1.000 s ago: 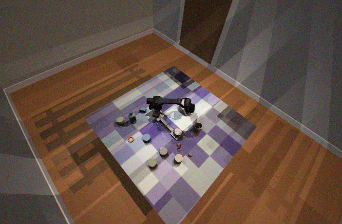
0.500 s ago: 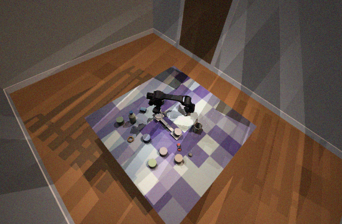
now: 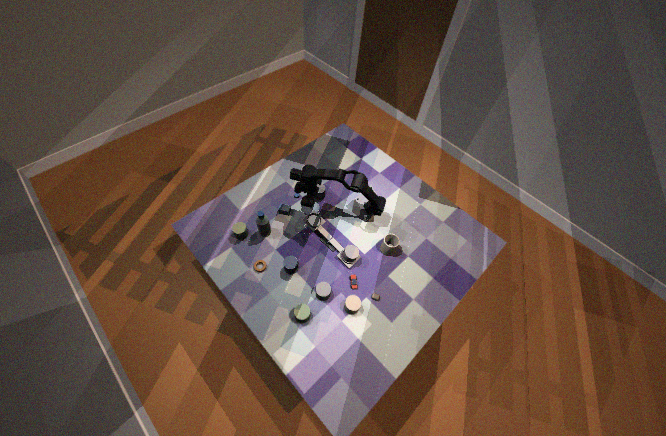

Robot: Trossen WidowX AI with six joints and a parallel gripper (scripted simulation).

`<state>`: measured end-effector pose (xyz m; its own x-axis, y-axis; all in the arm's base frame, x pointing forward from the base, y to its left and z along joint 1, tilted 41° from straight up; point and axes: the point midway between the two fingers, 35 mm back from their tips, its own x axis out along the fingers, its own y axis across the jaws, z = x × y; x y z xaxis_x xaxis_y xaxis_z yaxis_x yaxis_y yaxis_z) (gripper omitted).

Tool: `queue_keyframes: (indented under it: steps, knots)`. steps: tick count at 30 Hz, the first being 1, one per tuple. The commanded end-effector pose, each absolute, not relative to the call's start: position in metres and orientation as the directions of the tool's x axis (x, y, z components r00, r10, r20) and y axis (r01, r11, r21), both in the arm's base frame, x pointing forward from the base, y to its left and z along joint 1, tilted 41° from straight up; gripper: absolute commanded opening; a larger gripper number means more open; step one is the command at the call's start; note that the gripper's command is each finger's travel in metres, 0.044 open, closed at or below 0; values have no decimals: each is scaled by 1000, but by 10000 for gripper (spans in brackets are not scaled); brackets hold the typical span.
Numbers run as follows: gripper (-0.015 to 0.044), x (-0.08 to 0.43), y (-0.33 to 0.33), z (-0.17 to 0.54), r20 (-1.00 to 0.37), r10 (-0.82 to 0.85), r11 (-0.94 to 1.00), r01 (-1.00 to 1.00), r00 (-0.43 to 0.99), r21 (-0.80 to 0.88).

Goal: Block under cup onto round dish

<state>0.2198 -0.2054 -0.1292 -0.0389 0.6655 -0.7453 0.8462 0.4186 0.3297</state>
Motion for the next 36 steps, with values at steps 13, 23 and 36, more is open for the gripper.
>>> queue_keyframes:
  steps: [13, 23, 36]
  knots:
    - [0, 224, -186, -155, -765, 644, 439, 831, -27, 341]
    - [0, 224, -180, -163, -765, 644, 439, 831, -27, 341]
    - [131, 223, -173, -170, -763, 645, 444, 828, -30, 343]
